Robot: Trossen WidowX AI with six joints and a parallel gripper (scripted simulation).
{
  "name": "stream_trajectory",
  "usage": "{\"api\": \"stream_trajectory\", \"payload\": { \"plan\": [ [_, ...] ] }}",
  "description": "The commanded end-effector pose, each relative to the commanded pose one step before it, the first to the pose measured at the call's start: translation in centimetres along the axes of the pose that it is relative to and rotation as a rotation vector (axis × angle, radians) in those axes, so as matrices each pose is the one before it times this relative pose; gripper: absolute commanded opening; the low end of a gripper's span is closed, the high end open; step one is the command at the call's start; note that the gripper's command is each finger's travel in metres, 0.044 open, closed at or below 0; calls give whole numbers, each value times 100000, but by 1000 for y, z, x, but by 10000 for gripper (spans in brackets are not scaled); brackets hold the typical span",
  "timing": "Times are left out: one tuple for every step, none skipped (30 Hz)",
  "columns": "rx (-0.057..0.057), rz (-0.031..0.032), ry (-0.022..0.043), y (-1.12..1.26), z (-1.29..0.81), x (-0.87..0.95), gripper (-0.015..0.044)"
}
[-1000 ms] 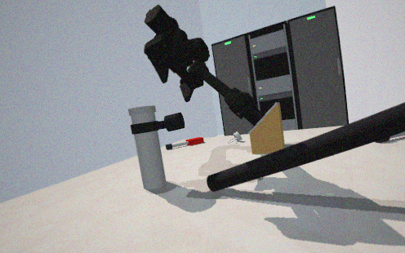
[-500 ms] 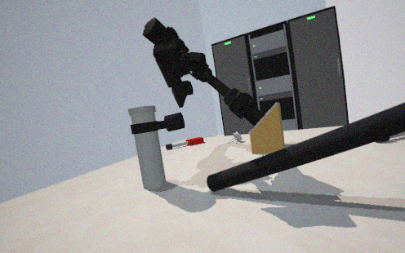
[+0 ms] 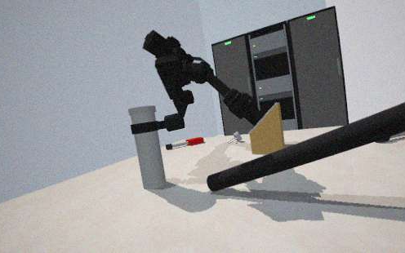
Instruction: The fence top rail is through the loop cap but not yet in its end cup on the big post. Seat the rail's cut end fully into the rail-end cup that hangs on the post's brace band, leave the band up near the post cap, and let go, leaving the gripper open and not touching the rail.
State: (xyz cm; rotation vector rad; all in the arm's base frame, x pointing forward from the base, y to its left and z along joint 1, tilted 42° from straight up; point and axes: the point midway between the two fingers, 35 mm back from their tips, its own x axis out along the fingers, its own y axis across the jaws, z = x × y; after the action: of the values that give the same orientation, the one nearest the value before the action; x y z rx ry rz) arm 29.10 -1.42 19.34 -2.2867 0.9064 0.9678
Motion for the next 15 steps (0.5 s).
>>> {"api": "stream_trajectory", "payload": {
  "plan": [
    [-878, 337, -857, 147, 277, 769, 440],
    [5, -1, -1, -19, -3, 164, 440],
    [5, -2, -1, -18, -2, 164, 440],
    [5, -2, 0, -17, -2, 164, 440],
    [5, -2, 0, -16, -2, 164, 440],
    [4, -2, 1, -14, -2, 164, 440],
    [4, -2, 2, -13, -2, 164, 440],
    [4, -2, 2, -12, -2, 164, 440],
    [4, -3, 3, -11, -2, 164, 440],
    [3, -3, 3, -10, -2, 164, 440],
    [3, -3, 4, -8, -2, 163, 440],
    [3, -3, 5, -7, -2, 163, 440],
    [3, -3, 5, -6, -2, 163, 440],
    [2, -3, 6, -5, -2, 163, 440],
    [2, -3, 7, -4, -2, 163, 440]
  ]
}}
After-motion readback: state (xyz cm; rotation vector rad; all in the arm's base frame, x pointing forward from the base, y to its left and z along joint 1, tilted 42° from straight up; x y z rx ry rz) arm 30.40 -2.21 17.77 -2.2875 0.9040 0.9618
